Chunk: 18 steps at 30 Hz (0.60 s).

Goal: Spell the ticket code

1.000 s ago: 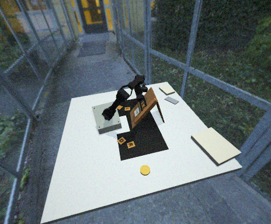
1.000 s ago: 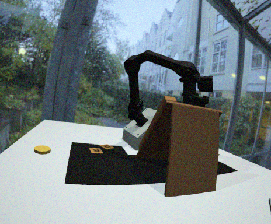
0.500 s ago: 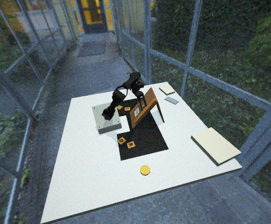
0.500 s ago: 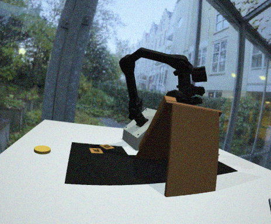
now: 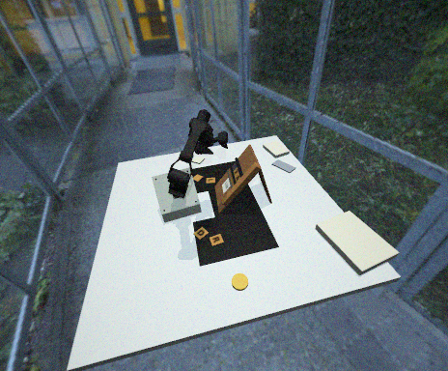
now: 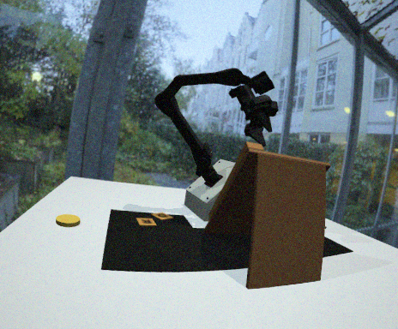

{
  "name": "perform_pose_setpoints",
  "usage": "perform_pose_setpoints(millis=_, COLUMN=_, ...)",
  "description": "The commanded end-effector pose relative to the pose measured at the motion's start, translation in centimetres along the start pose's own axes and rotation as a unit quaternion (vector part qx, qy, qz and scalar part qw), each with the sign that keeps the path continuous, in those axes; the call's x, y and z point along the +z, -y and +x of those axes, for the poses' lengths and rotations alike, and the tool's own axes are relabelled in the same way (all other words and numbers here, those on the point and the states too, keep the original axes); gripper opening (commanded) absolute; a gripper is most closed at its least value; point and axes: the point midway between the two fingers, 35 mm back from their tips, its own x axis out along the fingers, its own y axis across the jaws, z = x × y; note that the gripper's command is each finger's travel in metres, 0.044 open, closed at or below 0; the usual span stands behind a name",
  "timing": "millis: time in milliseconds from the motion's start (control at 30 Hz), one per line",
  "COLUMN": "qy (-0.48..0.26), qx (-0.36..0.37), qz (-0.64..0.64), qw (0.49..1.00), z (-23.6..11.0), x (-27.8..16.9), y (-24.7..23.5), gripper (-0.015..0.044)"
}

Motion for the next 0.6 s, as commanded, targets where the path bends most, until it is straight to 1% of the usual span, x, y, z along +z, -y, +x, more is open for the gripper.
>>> perform_pose_setpoints(millis=0, qy=0.032, qx=-0.027, qz=-0.138, qw=0.990, z=-1.84, x=-0.85, y=-0.89, gripper=0.0440)
perform_pose_setpoints(millis=500, qy=0.032, qx=-0.027, qz=-0.138, qw=0.990, z=-1.84, x=-0.85, y=-0.89, gripper=0.0440)
perform_pose_setpoints(millis=567, qy=0.028, qx=-0.019, qz=-0.117, qw=0.993, z=-1.33, x=-0.37, y=-1.12, gripper=0.0387)
